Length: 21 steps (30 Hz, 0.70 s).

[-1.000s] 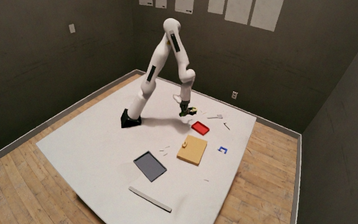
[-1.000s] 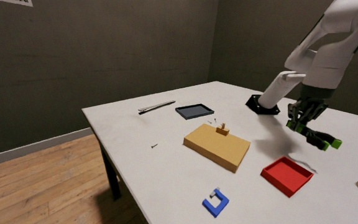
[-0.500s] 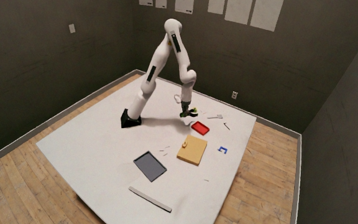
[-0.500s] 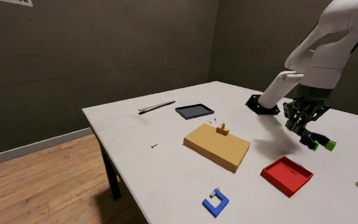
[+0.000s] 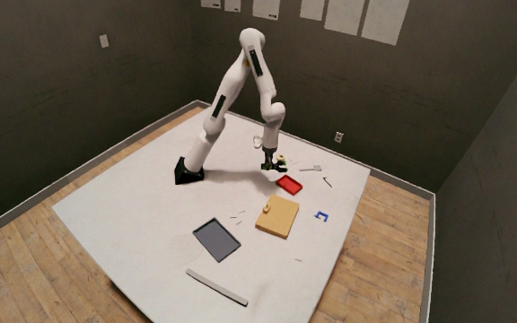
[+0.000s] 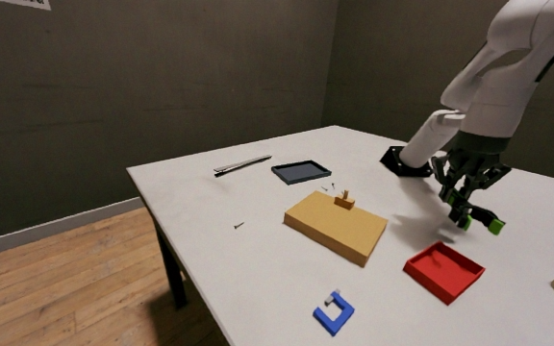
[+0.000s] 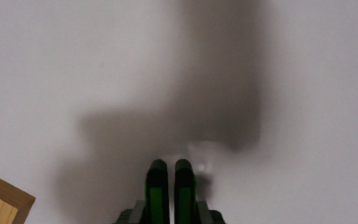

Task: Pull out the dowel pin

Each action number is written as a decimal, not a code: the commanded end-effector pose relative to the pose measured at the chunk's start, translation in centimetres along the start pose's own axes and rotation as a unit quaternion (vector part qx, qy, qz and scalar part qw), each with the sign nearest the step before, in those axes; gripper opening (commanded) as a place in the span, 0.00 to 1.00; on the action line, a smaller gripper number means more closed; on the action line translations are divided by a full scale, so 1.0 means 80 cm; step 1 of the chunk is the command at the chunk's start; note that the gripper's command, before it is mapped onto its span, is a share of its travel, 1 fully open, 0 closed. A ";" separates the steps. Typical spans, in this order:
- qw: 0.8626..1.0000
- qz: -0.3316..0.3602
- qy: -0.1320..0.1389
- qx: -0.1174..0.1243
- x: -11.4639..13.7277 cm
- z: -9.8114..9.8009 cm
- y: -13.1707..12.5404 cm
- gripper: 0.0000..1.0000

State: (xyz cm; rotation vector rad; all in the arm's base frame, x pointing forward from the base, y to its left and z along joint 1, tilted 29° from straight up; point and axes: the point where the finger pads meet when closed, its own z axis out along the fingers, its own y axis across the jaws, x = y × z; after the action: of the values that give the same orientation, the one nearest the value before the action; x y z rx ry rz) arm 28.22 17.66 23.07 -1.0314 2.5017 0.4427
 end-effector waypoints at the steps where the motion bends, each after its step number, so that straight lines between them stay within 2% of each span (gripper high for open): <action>1: 0.999 0.037 0.001 -0.001 -0.004 0.000 -0.005 0.32; 8: 0.994 0.106 0.002 -0.001 -0.007 0.000 -0.014 0.32; 11: 0.993 0.115 0.003 0.000 -0.007 0.000 -0.016 0.32; 21: 0.976 0.218 0.003 0.000 -0.012 0.000 -0.030 0.32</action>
State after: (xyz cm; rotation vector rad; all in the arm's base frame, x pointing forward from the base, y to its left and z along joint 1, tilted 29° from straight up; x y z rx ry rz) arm 30.15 16.76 23.15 -0.5502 2.7017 0.5492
